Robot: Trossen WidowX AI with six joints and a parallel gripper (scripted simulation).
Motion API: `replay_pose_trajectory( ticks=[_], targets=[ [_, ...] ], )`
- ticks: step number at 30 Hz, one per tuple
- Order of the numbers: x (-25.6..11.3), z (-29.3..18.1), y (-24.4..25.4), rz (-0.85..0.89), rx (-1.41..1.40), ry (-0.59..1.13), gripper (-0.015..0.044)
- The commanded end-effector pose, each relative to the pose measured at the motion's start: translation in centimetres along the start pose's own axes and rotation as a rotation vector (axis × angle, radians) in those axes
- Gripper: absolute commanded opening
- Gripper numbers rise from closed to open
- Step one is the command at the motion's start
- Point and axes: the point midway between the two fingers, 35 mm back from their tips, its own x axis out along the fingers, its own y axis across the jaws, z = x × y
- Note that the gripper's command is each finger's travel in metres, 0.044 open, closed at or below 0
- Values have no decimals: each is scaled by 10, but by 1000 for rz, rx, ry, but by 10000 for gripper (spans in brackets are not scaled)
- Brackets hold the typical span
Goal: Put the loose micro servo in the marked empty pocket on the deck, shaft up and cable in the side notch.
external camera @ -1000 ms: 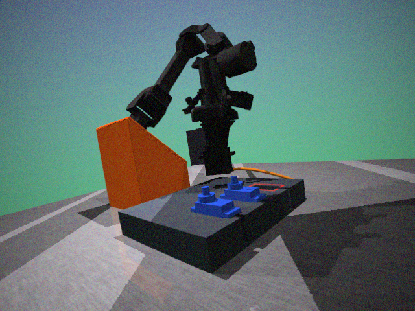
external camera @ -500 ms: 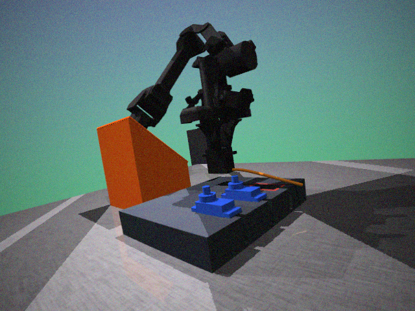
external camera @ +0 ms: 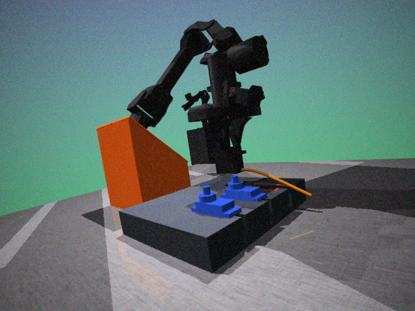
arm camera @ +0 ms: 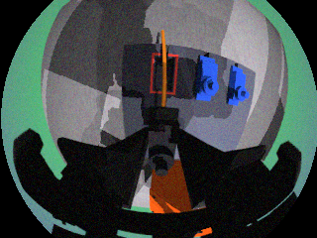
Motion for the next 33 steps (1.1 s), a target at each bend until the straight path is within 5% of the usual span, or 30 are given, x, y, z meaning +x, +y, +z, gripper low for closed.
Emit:
replay_pose_trajectory(
  ticks=[1,18,33],
  targets=[
    [-1,19,1,2,3,-2,0],
    [-2,82,1,2,0,-6,0],
    [13,84,2,3,0,-6,0]
  ],
)
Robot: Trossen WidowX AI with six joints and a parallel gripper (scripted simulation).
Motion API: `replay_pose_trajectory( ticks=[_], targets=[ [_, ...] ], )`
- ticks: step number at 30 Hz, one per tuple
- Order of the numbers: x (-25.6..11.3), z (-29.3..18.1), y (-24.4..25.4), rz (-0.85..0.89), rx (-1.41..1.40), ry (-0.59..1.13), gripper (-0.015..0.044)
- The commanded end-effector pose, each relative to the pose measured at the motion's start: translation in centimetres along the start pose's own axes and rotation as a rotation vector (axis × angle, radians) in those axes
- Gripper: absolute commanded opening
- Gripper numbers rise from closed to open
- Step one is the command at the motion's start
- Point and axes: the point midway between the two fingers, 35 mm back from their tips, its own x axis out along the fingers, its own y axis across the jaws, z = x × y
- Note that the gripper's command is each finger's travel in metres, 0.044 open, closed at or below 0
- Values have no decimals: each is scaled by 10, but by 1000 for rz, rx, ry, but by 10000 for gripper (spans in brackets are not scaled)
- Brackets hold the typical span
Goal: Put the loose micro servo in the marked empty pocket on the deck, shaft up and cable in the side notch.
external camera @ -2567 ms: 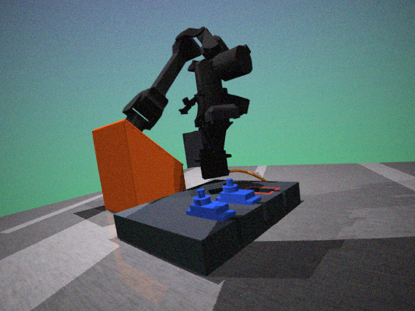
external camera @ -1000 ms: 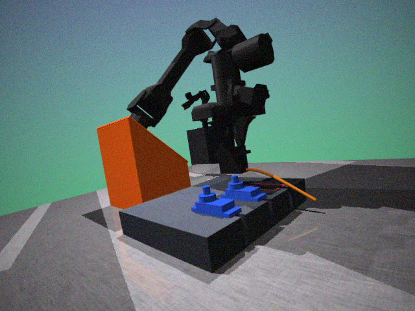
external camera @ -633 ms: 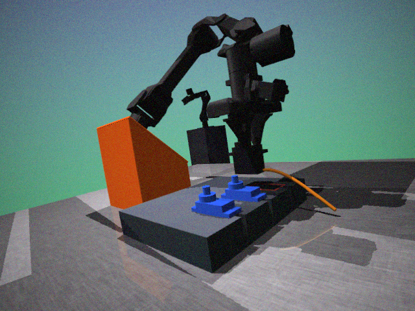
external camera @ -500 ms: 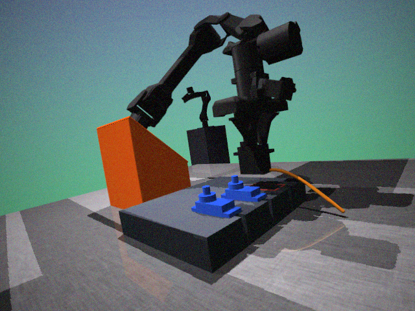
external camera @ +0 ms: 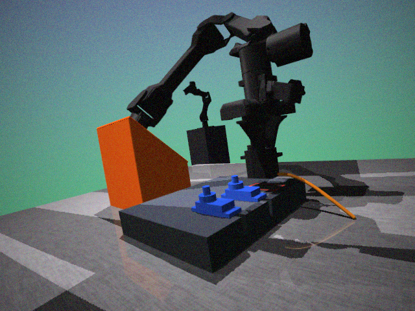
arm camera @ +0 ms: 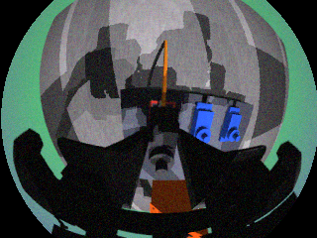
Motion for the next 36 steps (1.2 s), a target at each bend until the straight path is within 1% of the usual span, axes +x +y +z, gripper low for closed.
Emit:
replay_pose_trajectory(
  ticks=[1,17,36],
  targets=[
    [7,0,0,2,6,1,0],
    [13,0,0,3,6,1,0],
    [28,-1,1,4,6,1,0]
  ],
)
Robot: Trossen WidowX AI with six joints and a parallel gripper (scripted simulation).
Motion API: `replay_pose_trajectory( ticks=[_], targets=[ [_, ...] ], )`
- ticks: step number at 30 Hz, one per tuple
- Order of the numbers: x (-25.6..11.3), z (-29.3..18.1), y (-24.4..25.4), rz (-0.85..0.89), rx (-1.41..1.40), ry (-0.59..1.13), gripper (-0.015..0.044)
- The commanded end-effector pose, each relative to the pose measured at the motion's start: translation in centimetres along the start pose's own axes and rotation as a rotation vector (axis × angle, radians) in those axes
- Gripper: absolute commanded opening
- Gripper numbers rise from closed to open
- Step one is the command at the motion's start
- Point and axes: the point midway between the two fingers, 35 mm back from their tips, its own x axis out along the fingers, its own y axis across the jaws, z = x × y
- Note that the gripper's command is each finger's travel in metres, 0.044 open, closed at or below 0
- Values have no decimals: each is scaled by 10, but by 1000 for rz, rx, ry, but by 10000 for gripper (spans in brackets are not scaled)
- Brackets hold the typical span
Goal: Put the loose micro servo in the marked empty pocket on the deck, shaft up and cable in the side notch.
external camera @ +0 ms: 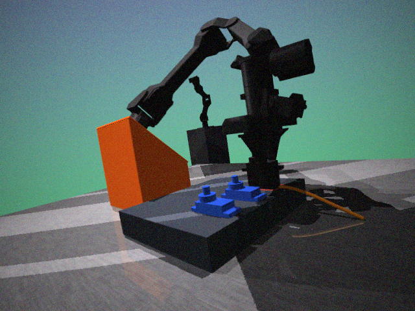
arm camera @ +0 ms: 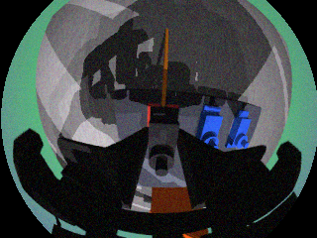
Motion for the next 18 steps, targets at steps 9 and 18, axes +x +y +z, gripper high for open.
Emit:
replay_pose_trajectory(
  ticks=[9,18],
  targets=[
    [10,0,0,1,5,0,0],
    [18,0,0,2,5,0,0]
  ],
)
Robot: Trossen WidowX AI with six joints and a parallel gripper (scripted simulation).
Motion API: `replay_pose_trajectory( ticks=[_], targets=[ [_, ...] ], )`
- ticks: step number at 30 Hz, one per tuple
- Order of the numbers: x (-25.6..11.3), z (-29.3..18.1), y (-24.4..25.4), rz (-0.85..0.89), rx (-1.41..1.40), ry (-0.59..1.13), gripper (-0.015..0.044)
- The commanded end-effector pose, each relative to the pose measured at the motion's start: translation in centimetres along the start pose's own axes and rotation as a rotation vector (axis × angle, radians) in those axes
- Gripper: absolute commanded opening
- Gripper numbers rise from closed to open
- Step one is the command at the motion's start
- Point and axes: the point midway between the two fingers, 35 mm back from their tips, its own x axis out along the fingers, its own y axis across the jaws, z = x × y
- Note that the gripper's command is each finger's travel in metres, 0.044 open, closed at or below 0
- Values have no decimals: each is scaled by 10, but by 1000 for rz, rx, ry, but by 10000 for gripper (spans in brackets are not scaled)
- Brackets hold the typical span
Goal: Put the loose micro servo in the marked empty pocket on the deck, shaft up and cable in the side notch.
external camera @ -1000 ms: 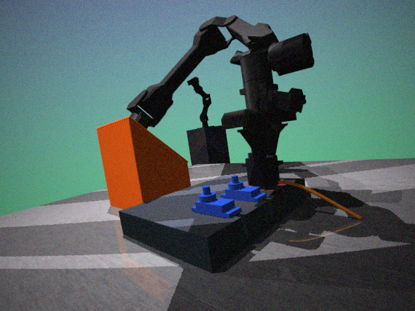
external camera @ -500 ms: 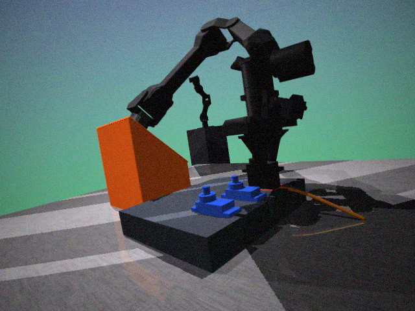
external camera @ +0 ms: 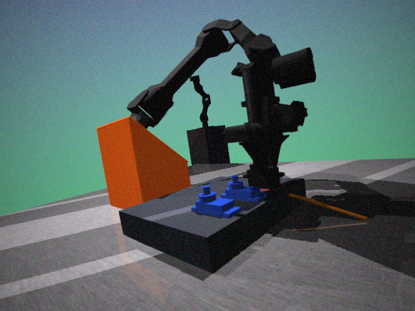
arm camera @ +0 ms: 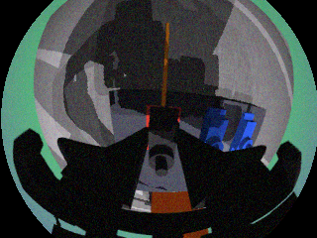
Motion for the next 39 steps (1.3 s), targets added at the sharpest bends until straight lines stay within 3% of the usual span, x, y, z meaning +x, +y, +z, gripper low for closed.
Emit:
replay_pose_trajectory(
  ticks=[1,25,32,39],
  targets=[
    [4,0,0,0,5,0,0],
    [23,0,0,1,5,0,0],
    [21,0,0,1,5,0,184],
    [-11,-1,0,-1,5,0,187]
  ],
)
